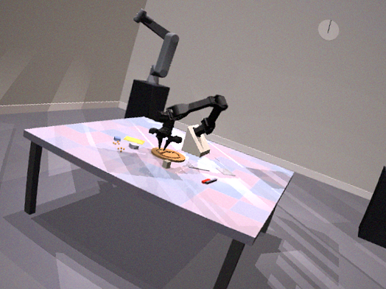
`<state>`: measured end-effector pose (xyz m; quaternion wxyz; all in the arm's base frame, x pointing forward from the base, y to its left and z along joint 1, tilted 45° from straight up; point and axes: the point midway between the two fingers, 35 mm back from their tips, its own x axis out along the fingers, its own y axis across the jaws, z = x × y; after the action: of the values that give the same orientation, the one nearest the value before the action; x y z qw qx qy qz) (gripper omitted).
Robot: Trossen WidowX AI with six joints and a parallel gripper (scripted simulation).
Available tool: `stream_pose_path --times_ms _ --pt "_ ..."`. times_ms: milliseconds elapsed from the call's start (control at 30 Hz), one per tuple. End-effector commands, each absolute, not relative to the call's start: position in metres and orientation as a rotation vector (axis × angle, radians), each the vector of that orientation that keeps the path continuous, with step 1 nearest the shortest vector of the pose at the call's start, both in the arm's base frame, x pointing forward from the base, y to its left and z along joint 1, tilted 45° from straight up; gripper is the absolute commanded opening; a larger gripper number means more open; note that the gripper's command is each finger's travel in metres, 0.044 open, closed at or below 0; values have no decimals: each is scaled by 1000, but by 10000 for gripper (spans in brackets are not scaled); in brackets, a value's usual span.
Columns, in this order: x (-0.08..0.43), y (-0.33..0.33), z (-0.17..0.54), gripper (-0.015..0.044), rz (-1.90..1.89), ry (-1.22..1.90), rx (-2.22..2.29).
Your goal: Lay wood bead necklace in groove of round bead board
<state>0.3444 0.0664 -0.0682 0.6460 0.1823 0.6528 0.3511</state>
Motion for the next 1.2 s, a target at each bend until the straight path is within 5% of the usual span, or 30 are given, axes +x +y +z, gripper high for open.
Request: stream_pose_path --times_ms 0,500,667,1167 --pt "339 73 -75 120 803 1501 425" --pt "336 81 -83 120 805 1506 427" --pt "338 80 -81 0 804 1499 418" --pt "338 80 -81 0 804 1499 418"
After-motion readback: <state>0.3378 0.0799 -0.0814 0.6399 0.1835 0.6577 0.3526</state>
